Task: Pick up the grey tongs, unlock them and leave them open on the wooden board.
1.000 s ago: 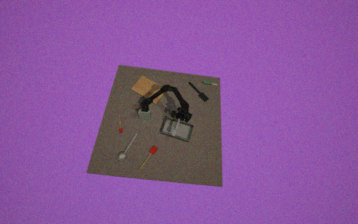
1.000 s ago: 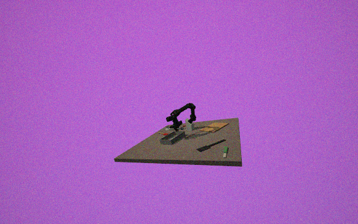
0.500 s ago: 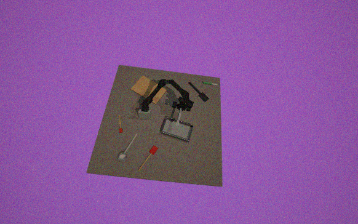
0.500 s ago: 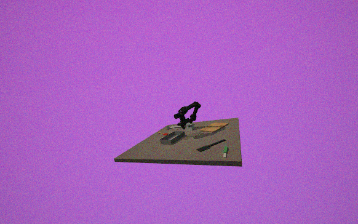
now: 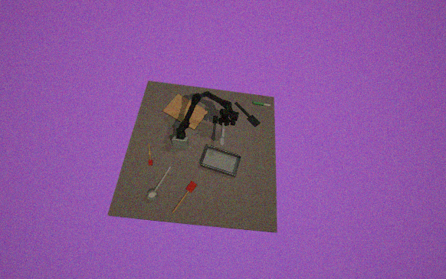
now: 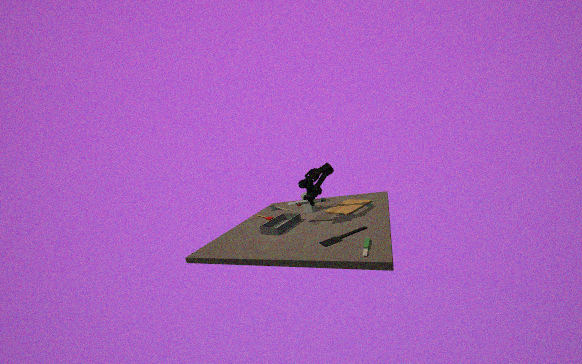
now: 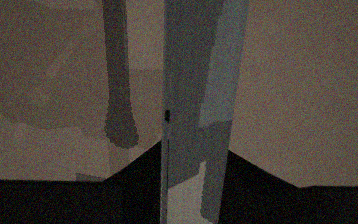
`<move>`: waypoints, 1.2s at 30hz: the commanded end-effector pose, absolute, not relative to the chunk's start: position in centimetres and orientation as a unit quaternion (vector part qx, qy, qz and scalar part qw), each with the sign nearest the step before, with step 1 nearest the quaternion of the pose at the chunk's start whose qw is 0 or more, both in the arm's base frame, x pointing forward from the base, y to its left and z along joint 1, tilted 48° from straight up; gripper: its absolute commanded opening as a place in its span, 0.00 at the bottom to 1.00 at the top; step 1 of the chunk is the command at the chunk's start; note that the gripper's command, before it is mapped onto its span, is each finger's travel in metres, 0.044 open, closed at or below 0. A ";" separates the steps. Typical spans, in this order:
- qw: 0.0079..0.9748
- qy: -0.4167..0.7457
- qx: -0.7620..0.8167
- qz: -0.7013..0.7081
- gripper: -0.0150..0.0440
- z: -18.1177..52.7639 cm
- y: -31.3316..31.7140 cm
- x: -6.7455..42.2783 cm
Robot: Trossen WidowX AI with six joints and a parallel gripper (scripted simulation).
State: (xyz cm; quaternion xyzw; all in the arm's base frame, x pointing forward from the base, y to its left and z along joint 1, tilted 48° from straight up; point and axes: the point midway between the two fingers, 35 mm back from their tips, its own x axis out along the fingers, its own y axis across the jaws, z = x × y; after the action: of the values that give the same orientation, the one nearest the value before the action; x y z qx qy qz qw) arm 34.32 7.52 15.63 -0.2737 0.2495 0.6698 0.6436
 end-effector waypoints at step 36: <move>0.560 0.212 -0.374 0.709 0.00 24.6 17.6 22.7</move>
State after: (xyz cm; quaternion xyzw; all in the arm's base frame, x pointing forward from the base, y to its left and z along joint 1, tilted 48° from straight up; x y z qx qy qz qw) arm 23.98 16.74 24.32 -0.3575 0.2093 0.7093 0.5703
